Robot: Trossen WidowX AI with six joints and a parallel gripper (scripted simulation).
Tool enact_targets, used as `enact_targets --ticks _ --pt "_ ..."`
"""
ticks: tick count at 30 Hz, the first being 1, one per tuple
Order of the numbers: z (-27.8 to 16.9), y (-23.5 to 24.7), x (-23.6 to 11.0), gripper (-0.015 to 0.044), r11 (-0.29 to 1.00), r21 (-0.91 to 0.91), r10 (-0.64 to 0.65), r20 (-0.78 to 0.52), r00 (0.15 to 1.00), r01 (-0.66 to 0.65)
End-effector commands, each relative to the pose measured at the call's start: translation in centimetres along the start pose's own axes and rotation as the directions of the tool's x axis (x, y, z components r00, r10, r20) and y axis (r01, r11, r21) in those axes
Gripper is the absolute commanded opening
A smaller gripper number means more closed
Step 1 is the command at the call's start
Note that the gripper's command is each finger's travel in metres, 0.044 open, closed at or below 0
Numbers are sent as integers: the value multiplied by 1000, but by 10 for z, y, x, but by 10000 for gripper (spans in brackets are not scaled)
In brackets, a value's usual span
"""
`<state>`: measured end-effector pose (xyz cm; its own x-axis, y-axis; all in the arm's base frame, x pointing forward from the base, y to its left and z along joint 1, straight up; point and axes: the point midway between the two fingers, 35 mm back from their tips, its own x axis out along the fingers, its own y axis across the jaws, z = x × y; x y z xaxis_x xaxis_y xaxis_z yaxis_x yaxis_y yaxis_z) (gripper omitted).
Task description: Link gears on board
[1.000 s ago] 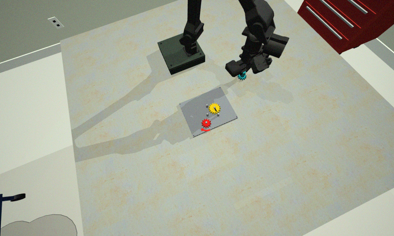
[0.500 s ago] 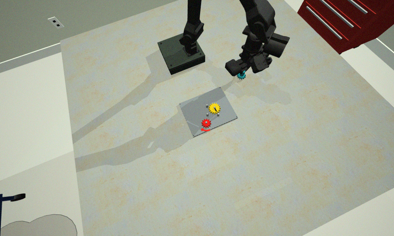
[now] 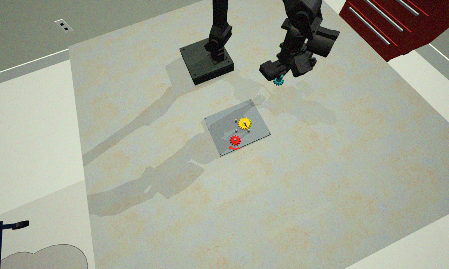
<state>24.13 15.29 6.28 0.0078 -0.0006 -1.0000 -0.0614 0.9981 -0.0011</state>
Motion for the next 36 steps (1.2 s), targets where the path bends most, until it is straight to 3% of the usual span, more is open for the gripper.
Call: enact_targets --ticks 1,36 --pt "2 2 -17 0 1000 6 12 17 1000 -12" --pt "-13 -4 -104 0 1000 6 12 16 1000 -12"
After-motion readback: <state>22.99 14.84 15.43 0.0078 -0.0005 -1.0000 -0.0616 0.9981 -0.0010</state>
